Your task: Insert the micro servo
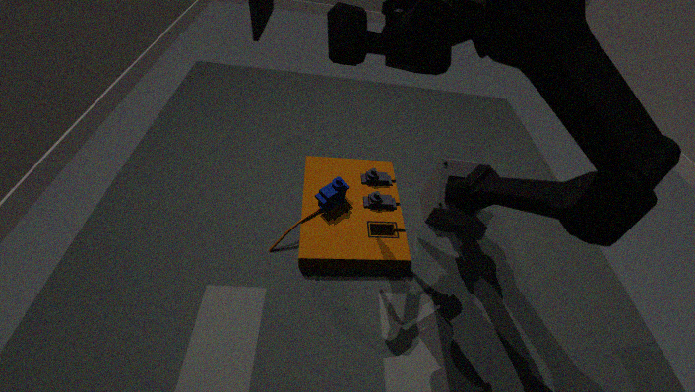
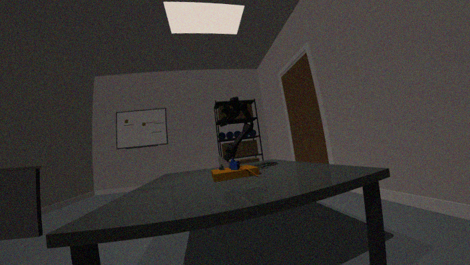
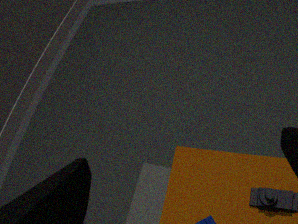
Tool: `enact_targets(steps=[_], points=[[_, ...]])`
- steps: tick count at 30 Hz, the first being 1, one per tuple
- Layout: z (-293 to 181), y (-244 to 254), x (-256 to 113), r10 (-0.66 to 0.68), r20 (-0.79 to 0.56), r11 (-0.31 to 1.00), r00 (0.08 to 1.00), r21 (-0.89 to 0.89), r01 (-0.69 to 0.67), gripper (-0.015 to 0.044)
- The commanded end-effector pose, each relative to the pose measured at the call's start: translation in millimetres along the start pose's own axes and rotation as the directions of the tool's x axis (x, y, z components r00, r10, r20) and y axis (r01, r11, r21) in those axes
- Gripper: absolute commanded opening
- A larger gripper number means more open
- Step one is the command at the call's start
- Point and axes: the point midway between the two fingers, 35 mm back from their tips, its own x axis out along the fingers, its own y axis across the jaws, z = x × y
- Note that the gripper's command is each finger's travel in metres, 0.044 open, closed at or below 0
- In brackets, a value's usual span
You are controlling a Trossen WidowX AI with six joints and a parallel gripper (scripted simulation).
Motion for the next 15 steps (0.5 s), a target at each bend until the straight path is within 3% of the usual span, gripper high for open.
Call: enact_targets(steps=[1,15], points=[[-15,5,21,-0.014,-0.095,0.996,0.995,0.089,0.022,0.0440],[-68,18,73,-0.054,-0.365,0.910,0.930,0.366,0.196,0.0440]])
